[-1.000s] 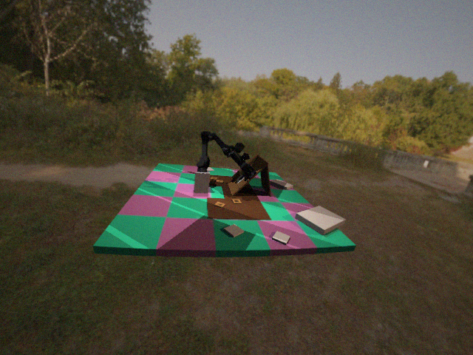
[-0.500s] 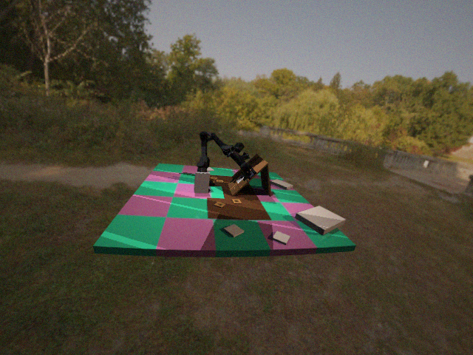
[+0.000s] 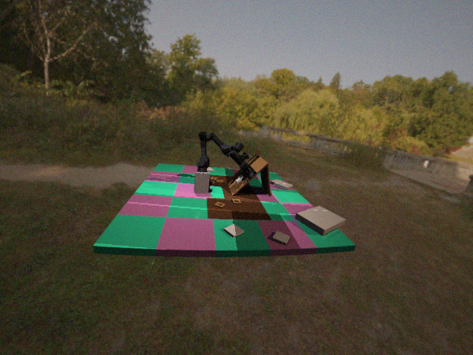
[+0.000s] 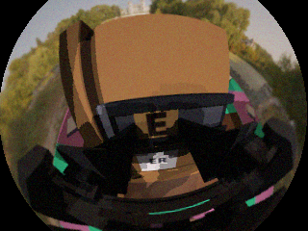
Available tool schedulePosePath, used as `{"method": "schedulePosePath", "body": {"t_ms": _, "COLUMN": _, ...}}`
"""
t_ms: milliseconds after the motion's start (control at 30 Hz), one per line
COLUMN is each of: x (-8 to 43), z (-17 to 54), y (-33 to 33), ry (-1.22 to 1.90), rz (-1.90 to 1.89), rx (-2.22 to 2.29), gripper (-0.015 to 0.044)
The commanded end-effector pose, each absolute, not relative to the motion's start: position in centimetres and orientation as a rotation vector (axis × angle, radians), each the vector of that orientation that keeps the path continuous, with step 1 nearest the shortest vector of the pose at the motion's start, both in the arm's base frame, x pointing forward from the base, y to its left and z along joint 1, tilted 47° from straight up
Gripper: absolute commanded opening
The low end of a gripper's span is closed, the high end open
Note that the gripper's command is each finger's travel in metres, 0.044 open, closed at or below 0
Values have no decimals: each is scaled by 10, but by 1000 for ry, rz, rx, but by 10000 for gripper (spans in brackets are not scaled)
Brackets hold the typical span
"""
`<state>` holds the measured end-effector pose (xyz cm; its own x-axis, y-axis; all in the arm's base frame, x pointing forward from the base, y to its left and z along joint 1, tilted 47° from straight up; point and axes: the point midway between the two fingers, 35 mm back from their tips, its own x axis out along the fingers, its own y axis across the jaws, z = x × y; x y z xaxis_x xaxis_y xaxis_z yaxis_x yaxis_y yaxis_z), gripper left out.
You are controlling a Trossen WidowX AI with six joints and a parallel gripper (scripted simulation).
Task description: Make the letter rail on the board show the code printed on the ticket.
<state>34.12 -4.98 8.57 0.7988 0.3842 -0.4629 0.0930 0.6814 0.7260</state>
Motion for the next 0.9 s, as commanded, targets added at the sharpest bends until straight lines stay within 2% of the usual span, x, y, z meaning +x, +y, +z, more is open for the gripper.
{"method": "schedulePosePath", "body": {"t_ms": 0, "x": 342, "z": 88, "y": -49, "ry": 641, "rz": 172, "rx": 821, "gripper": 0}}
{"method": "schedulePosePath", "body": {"t_ms": 867, "x": 344, "z": 102, "y": -36, "ry": 640, "rz": 172, "rx": 822, "gripper": 0}}
